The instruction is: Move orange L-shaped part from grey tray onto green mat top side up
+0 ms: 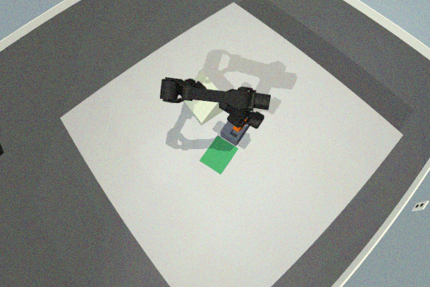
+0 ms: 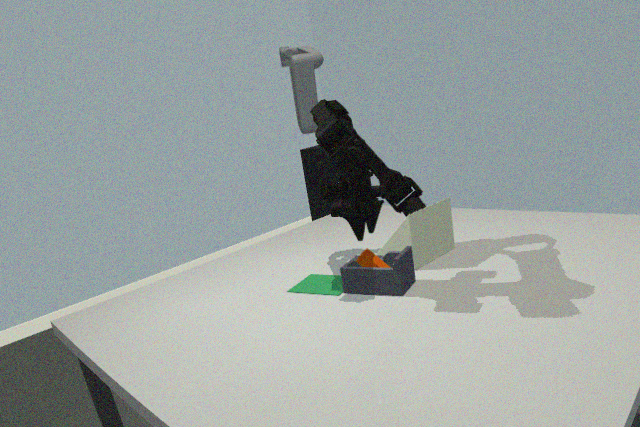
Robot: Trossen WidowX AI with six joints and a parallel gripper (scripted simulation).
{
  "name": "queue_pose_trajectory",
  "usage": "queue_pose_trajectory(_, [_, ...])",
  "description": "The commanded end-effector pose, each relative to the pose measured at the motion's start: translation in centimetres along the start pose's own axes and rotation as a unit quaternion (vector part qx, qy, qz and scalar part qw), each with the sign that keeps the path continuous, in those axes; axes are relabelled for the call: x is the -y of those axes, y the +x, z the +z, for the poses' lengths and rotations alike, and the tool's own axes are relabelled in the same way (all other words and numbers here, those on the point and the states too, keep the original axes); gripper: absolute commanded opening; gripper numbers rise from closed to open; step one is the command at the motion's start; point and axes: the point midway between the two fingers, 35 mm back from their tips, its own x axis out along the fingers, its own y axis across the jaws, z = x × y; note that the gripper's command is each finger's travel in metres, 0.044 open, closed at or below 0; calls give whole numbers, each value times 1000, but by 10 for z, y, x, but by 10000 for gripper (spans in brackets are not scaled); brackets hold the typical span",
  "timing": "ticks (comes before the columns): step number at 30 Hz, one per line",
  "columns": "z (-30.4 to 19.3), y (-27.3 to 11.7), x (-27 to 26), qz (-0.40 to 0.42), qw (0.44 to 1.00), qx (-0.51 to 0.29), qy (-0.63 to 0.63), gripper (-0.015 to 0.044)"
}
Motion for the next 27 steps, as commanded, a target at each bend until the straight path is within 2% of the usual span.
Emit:
queue_pose_trajectory(1, [2,17,3,-5,1000,3,0,280])
queue_pose_trajectory(27, [2,54,3,-5,1000,4,0,280])
